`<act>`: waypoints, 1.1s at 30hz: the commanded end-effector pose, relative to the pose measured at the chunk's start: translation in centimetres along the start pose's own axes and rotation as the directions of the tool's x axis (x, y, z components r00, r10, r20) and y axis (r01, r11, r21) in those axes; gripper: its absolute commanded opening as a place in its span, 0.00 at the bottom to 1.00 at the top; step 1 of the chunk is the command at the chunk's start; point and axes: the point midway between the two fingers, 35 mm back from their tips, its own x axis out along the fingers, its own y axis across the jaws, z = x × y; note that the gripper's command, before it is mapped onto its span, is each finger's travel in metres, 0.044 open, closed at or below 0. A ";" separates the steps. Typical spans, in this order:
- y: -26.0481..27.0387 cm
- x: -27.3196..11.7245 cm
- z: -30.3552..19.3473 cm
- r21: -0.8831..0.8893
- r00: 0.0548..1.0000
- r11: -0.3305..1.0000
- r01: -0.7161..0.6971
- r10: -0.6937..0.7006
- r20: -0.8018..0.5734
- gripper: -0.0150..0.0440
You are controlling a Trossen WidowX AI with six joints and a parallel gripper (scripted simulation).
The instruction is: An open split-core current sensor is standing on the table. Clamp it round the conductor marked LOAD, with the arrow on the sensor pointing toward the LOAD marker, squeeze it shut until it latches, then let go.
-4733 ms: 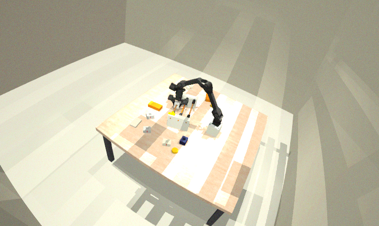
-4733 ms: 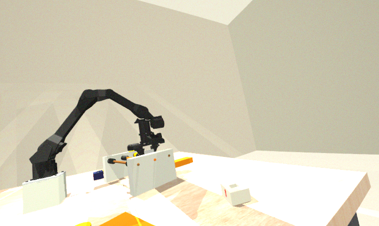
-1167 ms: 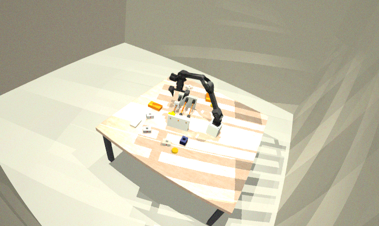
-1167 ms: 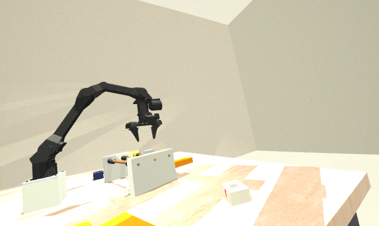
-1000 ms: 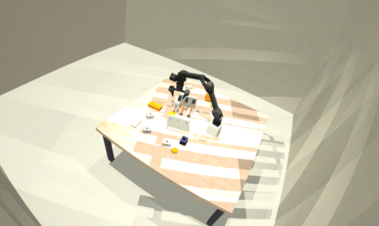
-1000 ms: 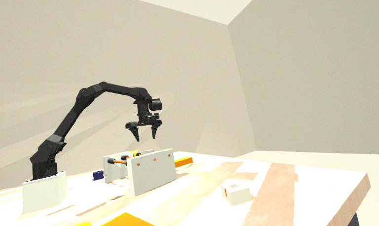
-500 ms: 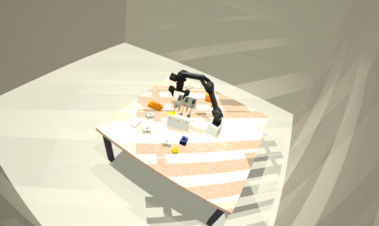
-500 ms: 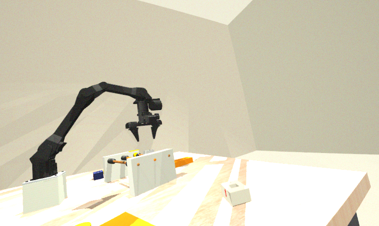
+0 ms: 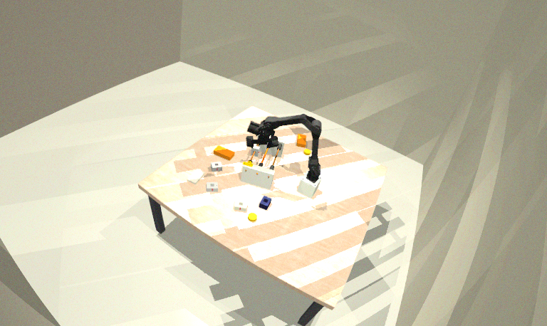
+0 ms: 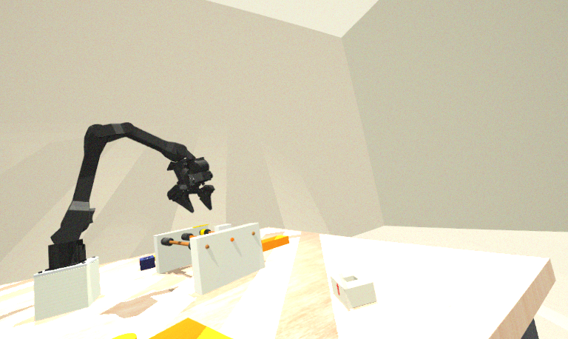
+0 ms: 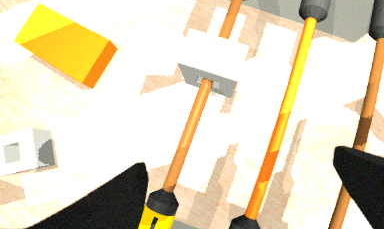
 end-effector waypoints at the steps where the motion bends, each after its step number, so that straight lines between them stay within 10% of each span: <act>1: -1.6 -1.2 -2.4 -0.139 0.982 0.990 -0.029 0.054 0.182 1.00; 9: -4.7 -2.6 -5.6 -0.306 0.894 0.950 -0.055 0.183 0.410 1.00; 33: -2.5 -1.7 -3.8 -0.202 0.962 0.979 -0.041 0.094 0.258 1.00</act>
